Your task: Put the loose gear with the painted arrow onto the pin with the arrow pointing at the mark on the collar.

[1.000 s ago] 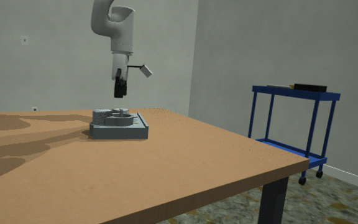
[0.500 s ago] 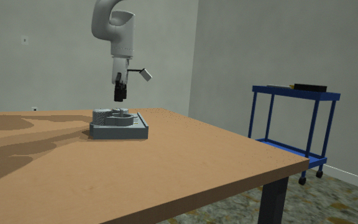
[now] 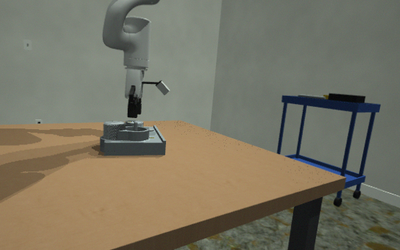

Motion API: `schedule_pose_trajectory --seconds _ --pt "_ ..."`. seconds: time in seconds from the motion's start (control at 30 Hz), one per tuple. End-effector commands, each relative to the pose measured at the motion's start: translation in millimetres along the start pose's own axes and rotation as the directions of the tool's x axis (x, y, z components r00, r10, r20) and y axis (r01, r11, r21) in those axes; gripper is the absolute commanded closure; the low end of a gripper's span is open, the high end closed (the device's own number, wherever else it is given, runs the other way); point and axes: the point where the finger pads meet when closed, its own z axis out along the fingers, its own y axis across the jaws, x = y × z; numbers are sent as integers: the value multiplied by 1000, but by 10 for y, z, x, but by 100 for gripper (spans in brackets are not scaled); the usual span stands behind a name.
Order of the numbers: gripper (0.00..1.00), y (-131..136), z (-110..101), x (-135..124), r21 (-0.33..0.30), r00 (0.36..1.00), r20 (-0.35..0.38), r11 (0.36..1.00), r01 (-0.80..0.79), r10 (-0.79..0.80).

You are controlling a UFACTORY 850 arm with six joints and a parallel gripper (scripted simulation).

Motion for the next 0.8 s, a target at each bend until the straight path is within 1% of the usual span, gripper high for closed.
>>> schedule_pose_trajectory --seconds 0.0,0.77 --pt "7 -6 23 6 1 1000 -1 1000 0 0" --pt "7 -7 48 6 1 1000 -1 1000 0 0"
